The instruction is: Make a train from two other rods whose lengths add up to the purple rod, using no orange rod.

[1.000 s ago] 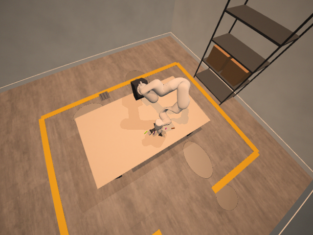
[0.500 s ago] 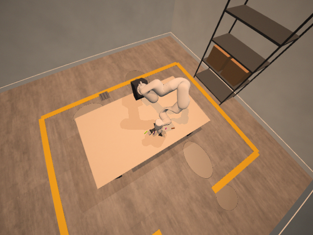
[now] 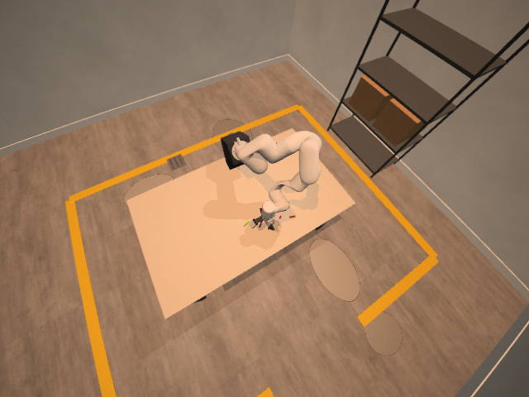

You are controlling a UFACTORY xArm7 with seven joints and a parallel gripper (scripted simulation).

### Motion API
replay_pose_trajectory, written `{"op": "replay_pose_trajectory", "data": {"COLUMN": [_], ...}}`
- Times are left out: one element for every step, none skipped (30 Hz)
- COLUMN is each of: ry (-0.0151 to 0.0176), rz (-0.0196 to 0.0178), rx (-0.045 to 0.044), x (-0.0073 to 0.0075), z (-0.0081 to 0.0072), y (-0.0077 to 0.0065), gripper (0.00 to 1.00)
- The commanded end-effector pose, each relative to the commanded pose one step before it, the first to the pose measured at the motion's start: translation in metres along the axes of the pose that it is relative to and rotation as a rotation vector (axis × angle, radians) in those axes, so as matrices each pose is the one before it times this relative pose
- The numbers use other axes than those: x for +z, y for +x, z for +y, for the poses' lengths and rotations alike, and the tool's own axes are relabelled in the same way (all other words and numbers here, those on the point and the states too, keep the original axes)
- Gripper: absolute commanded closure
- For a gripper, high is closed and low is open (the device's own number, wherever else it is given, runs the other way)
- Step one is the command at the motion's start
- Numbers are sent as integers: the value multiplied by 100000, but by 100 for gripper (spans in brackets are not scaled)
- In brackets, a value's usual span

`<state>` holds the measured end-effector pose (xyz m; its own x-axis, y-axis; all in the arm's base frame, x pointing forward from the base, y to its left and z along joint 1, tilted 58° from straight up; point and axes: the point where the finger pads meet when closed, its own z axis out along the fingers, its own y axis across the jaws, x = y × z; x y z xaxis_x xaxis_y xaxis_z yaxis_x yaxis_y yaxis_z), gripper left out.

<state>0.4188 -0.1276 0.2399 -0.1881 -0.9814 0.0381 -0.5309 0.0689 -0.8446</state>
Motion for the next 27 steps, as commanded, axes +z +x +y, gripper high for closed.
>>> {"op": "replay_pose_trajectory", "data": {"ry": [109,0,0,0,0,0,0,0,0,0,0,0,0,0,0,-4,-25,-53,-73,0,0,-77,-41,-13,-18,-19,-17], "rz": [83,0,0,0,0,0,0,0,0,0,0,0,0,0,0,-9,-56,-122,-174,0,0,-186,-94,-28,-33,-29,-16], "rx": [48,0,0,0,0,0,0,0,0,0,0,0,0,0,0,-257,-1575,-3640,-5922,0,0,-7999,-5543,-2062,-3020,-3677,-3757], "x": [-34,0,0,0,0,0,0,0,0,0,0,0,0,0,0,1,7,14,19,0,0,18,7,2,1,-1,-3], "z": [-37,0,0,0,0,0,0,0,0,0,0,0,0,0,0,12,76,172,268,0,0,335,207,70,100,117,113], "y": [39,0,0,0,0,0,0,0,0,0,0,0,0,0,0,-22,-131,-299,-474,0,0,-617,-416,-153,-220,-262,-262], "gripper": [0,0,0,0,0,0,0,0,0,0,0,0,0,0,0,0,0,0,0,0,0,0,0,0,0,0,0]}}
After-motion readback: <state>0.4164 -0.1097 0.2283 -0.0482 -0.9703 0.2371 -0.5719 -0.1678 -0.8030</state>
